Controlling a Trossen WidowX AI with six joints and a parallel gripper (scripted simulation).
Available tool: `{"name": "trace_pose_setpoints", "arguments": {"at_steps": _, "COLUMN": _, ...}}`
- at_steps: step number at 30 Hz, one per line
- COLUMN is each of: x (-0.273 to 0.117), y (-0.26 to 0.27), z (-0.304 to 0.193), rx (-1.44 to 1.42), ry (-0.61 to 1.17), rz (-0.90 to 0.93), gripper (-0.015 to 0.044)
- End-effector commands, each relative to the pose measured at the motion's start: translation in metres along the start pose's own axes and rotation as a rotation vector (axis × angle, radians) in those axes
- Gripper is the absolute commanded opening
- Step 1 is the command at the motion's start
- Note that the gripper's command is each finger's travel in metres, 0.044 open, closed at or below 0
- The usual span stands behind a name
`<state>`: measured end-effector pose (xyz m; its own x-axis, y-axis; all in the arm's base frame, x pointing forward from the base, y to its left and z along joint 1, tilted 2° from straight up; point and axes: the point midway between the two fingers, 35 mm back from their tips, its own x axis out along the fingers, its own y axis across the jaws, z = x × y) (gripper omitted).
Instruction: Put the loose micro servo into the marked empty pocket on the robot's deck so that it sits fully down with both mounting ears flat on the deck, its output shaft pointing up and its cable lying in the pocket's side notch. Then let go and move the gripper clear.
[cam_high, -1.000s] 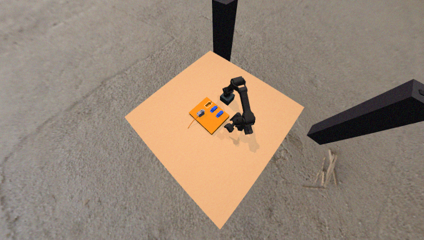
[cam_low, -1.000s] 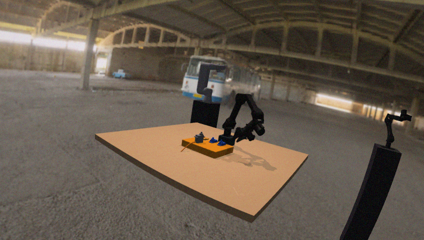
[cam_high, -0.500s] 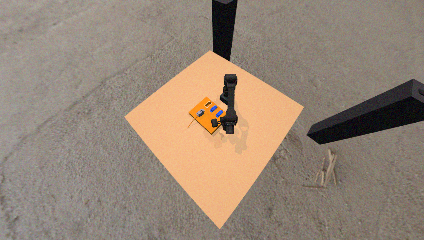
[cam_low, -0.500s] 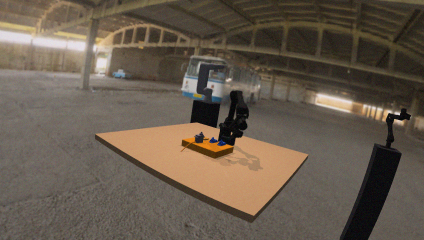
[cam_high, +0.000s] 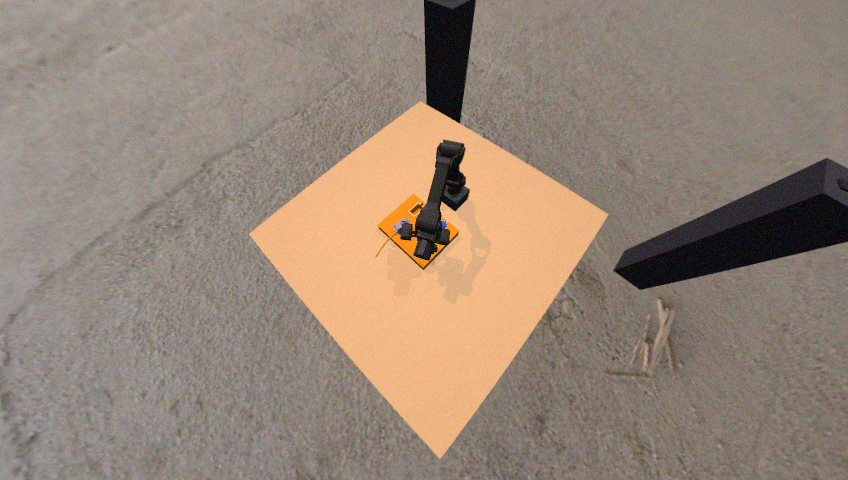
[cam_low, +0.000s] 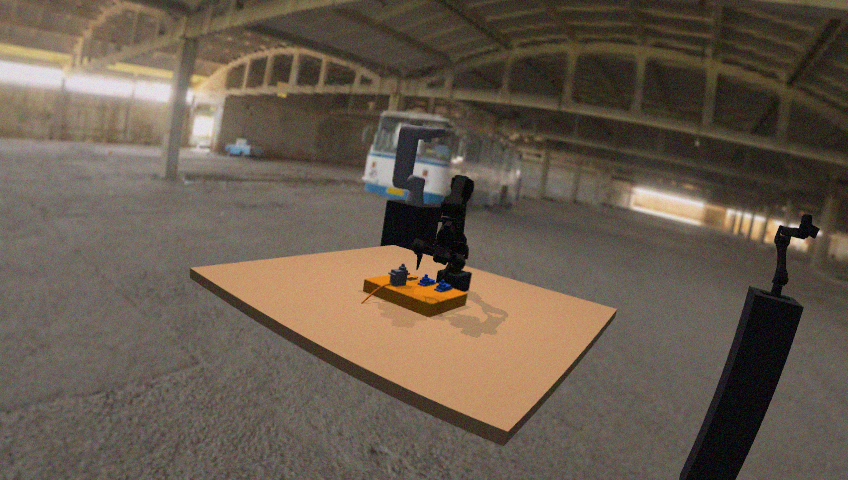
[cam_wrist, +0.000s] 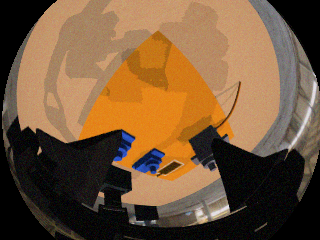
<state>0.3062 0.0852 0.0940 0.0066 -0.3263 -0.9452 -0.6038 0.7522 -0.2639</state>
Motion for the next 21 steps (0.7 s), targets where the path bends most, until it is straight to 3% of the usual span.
{"name": "trace_pose_setpoints", "arguments": {"at_steps": 1, "x": 0.006, "y": -0.017, "z": -0.009, "rx": 0.120, "ry": -0.010, "rz": 0.055, "gripper": 0.0440}}
{"name": "trace_pose_setpoints", "arguments": {"at_steps": 21, "x": 0.018, "y": -0.109, "z": -0.056, "rx": 0.752, "ry": -0.111, "rz": 0.269, "gripper": 0.0440}}
